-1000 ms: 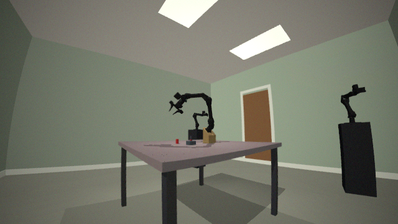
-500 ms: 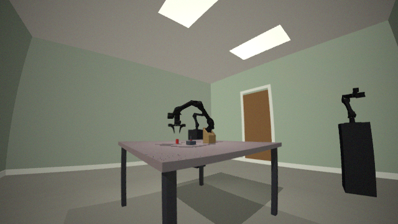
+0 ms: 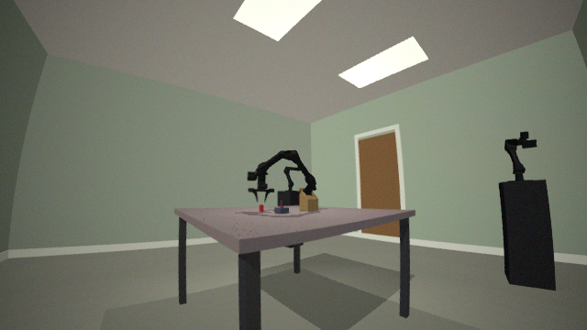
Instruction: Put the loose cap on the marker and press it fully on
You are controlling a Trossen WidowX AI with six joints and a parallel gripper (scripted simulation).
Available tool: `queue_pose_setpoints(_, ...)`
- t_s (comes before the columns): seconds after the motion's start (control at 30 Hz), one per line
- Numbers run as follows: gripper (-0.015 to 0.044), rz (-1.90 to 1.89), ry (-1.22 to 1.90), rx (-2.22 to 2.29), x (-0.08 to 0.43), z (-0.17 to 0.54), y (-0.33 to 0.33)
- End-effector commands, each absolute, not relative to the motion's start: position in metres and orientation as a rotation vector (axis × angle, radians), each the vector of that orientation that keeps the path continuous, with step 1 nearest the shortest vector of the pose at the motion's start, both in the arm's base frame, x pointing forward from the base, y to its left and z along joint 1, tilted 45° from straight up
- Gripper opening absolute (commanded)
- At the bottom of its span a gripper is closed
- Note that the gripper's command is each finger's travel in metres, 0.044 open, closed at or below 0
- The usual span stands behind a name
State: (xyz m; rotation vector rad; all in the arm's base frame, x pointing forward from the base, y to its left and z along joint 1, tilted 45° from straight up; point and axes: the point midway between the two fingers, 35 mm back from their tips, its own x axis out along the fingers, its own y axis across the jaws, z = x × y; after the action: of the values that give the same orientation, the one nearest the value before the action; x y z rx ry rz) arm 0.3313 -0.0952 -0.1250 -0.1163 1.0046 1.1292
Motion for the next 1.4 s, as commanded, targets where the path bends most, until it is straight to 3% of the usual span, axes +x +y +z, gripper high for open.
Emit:
queue_pose_setpoints(0.0, 0.0247, 1.129, 1.008, -0.102, 0.329, -0.13, -0.091)
queue_pose_setpoints(1.1, 0.0247, 1.13, 1.007, -0.1, 0.331, -0.166, -0.056)
queue_pose_setpoints(1.2, 0.0169, 1.13, 1.007, -0.1, 0.331, -0.165, -0.056)
queue_pose_setpoints(1.37, 0.0135, 1.13, 1.007, -0.1, 0.331, -0.165, -0.056)
